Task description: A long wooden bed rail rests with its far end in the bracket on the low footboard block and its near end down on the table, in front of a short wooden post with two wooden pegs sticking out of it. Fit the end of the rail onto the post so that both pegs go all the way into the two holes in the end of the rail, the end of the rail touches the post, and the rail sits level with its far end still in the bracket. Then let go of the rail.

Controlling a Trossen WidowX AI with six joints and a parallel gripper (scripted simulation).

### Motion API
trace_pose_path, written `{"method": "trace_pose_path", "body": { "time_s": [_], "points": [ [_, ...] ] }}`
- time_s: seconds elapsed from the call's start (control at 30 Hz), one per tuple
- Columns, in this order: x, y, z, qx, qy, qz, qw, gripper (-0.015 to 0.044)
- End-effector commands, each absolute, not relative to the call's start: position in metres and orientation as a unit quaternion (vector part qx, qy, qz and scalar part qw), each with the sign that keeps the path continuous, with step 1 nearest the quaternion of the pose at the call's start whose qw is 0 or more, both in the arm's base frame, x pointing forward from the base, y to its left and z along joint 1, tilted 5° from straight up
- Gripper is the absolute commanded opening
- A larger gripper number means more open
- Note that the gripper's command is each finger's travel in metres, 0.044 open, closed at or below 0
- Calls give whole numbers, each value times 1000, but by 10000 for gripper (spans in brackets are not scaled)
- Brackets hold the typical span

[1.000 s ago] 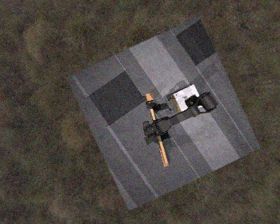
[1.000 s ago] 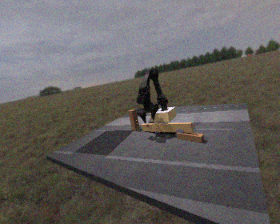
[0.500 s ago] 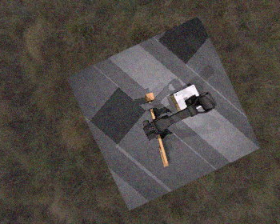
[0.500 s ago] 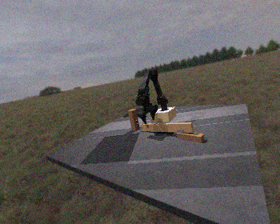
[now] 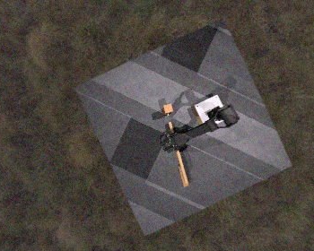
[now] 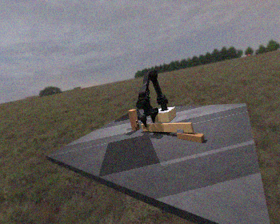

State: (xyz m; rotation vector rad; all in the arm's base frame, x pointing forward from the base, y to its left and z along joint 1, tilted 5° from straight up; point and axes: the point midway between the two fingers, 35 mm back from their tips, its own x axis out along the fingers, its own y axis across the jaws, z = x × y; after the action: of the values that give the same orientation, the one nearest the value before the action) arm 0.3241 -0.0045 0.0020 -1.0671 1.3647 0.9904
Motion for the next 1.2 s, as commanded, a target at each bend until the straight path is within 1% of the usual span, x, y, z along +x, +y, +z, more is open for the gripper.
{"method": "trace_pose_path", "body": {
  "time_s": [0.0, 0.73, 1.17],
  "points": [
    [321, -4, -9, -447, 576, 422, 539, 440],
    [318, -6, -41, -447, 575, 423, 538, 440],
    [318, -6, -41, -447, 575, 423, 538, 99]
  ]
}}
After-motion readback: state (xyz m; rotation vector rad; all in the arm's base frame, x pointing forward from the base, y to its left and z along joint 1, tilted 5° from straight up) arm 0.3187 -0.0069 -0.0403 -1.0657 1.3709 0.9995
